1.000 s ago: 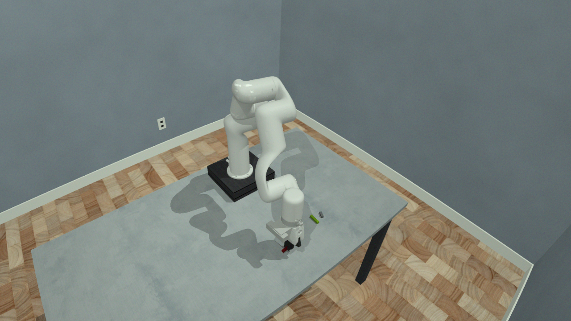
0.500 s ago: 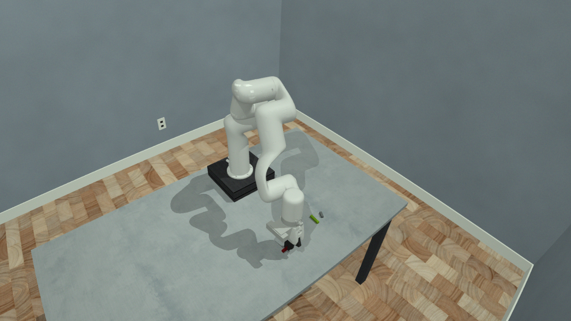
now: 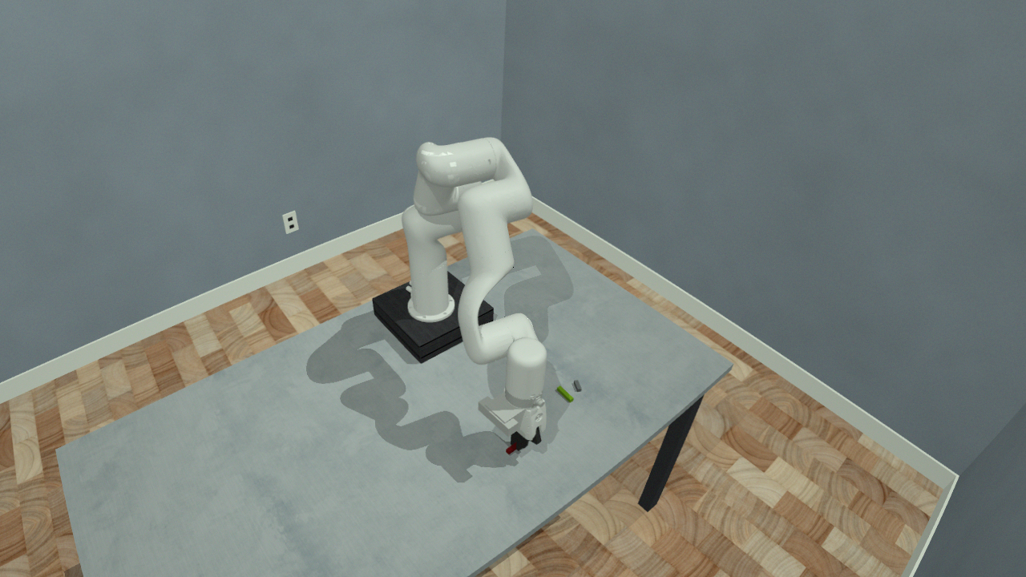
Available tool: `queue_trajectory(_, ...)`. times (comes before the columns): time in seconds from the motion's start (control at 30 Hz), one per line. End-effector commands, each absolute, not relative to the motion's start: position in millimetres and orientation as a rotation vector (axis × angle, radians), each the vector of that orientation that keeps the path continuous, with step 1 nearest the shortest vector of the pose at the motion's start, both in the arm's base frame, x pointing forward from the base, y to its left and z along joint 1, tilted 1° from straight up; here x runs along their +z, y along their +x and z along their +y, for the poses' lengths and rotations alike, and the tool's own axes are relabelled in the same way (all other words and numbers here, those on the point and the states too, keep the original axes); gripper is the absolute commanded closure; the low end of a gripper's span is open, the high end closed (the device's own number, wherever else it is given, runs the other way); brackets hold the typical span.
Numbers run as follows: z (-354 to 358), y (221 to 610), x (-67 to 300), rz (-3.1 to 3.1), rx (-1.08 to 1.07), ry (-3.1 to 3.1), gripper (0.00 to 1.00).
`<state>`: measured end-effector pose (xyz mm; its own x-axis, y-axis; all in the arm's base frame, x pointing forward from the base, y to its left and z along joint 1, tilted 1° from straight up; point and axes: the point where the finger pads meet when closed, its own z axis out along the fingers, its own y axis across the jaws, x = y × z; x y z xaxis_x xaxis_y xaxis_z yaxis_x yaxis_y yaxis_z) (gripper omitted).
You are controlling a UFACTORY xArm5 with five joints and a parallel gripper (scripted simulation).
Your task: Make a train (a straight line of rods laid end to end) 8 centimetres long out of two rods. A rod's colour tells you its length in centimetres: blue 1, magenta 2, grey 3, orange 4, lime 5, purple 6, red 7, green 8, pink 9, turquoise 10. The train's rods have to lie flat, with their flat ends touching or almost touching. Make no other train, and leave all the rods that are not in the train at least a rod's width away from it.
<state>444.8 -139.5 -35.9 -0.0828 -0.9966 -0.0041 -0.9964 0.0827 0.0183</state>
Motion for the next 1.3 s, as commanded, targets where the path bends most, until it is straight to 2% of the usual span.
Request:
queue_trajectory(0.0, -139.8, 446.1, -36.2, -2.306, -0.021, 2.122, 0.96)
queue_trajectory(1.27, -139.7, 445.9, -46.2, -2.306, -0.021, 2.122, 0.96)
